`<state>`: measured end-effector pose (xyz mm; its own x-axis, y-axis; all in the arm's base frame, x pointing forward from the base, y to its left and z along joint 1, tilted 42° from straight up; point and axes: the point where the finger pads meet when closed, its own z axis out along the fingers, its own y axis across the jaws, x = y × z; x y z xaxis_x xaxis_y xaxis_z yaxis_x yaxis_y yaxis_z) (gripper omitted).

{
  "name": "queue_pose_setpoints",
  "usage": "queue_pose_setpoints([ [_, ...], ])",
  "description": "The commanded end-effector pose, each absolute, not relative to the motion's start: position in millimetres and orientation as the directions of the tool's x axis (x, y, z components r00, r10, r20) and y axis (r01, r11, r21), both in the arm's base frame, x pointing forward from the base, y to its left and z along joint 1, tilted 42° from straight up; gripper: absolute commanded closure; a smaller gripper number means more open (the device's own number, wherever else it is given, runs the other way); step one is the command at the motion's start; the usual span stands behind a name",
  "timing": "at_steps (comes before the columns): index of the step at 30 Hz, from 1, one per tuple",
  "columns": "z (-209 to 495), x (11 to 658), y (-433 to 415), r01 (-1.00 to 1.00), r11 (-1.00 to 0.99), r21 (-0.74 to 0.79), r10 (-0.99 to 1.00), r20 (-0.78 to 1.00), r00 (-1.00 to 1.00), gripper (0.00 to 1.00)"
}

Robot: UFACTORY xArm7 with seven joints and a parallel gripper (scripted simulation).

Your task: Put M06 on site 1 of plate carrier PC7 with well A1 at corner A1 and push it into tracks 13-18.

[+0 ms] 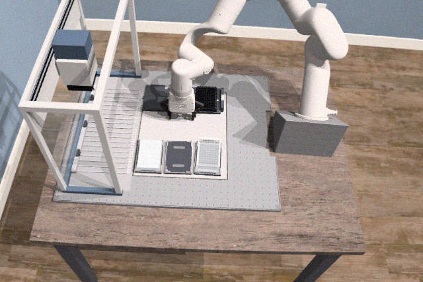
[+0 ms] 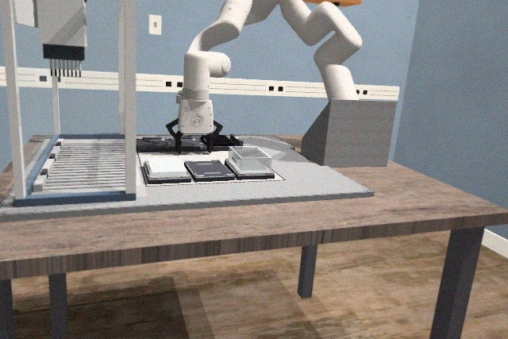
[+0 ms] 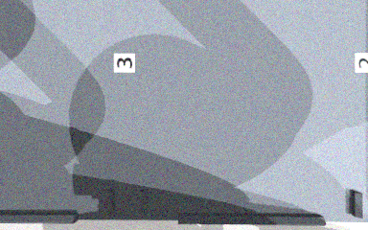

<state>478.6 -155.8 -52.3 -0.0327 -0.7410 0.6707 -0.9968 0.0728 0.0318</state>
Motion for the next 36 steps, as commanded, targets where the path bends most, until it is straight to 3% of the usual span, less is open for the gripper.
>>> queue_pose_setpoints([
  [1, -48, 481, -151, -0.997, 0.069, 0.028, -0.742, 0.669, -0.033, 0.0],
  [36, -10, 484, -116, -0.997, 0.069, 0.028, -0.742, 0.669, -0.032, 0.0],
])
